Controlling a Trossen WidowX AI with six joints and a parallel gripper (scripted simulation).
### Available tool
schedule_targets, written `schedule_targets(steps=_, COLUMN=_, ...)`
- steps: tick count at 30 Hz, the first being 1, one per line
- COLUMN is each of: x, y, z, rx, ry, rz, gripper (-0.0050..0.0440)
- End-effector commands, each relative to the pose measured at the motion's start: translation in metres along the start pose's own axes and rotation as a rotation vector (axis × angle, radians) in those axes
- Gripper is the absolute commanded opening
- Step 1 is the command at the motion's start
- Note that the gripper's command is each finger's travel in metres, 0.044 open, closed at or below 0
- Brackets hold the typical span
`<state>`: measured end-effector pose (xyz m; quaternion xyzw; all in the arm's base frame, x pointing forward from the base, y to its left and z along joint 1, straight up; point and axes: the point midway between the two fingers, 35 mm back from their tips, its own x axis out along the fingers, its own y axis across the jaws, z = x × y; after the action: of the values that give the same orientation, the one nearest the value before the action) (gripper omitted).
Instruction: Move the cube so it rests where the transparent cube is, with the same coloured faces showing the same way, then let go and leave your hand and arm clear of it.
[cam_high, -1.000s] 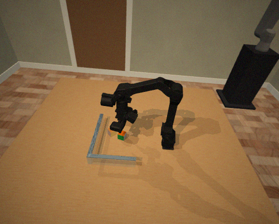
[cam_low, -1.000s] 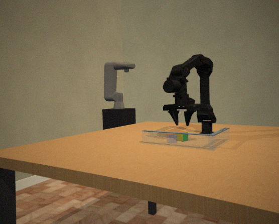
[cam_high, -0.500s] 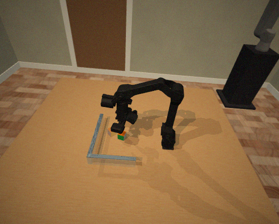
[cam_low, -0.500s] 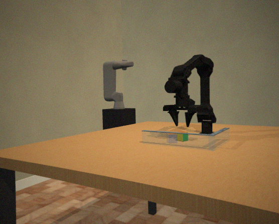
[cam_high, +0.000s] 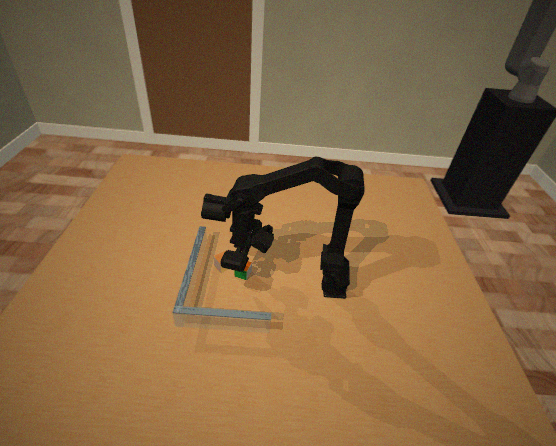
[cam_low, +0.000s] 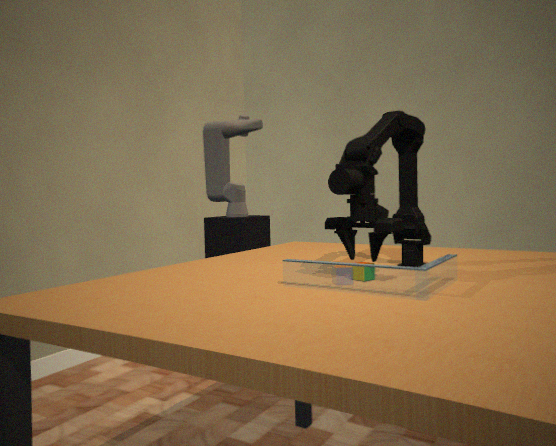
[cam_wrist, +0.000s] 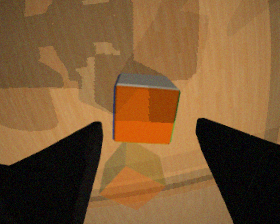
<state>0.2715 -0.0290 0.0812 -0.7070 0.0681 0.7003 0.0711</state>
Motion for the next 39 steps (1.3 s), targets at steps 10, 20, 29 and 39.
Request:
schedule_targets(steps=10, x=0.018, y=0.001, z=-0.002, rx=-0.002, ry=0.014, rz=0.003, gripper=0.028)
schedule_targets(steps=20, x=0.032, y=0.001, z=-0.001, rx=-0.002, ry=0.014, rz=0.003, gripper=0.028)
schedule_targets(steps=29, x=0.034, y=0.001, z=-0.001, rx=-0.002, ry=0.014, rz=0.003, gripper=0.0236)
schedule_targets(steps=39, x=0.034, y=0.001, z=-0.001, rx=-0.002, ry=0.014, rz=0.003, gripper=0.0169)
